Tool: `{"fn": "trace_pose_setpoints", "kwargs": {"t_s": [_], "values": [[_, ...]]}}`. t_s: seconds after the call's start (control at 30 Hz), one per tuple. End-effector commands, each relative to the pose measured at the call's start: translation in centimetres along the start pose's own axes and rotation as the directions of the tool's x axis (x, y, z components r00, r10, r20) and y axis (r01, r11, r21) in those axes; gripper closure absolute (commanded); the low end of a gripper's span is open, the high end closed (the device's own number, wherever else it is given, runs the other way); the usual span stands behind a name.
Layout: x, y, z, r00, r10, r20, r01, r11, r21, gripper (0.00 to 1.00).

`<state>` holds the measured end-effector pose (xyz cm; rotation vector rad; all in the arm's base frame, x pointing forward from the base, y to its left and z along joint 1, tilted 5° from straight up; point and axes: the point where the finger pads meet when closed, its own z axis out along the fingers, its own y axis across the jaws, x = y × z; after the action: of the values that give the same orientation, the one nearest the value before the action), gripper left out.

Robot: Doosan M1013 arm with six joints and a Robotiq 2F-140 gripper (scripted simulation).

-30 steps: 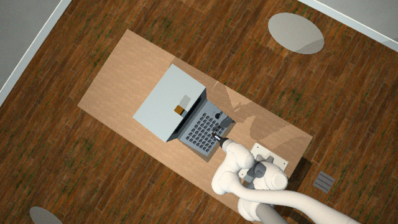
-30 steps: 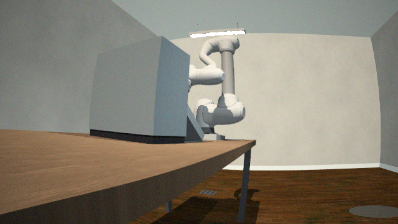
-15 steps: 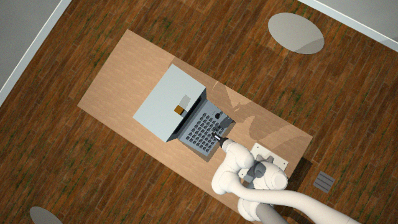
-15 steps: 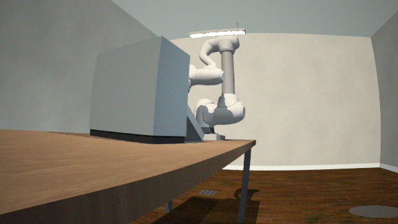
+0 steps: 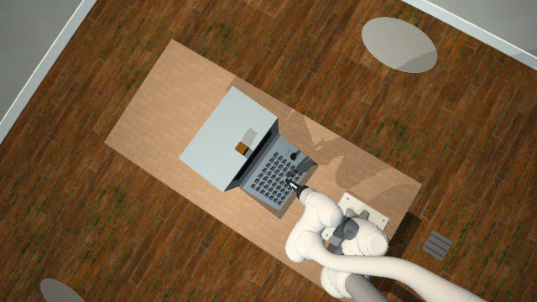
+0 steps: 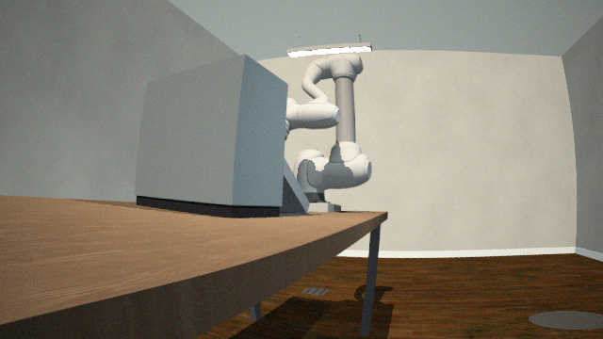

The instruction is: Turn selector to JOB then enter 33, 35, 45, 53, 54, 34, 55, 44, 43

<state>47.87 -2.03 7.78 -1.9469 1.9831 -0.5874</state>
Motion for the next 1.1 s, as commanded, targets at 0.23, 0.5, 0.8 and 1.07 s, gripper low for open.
{"fn": "trace_pose_setpoints", "kwargs": {"t_s": [0.23, 0.5, 0.8, 1.07], "values": [[0.1, 0.4, -0.1, 1.0, 0.004, -0.002, -0.004, 1.0, -0.006, 1.0], [0.1, 0.4, -1.3, 1.0, 0.004, -0.002, -0.004, 1.0, -0.006, 1.0], [0.1, 0.4, -2.6, 1.0, 0.004, -0.002, -0.004, 1.0, -0.006, 1.0], [0.1, 0.4, -3.4, 1.0, 0.004, -0.002, -0.004, 1.0, -0.006, 1.0]]}}
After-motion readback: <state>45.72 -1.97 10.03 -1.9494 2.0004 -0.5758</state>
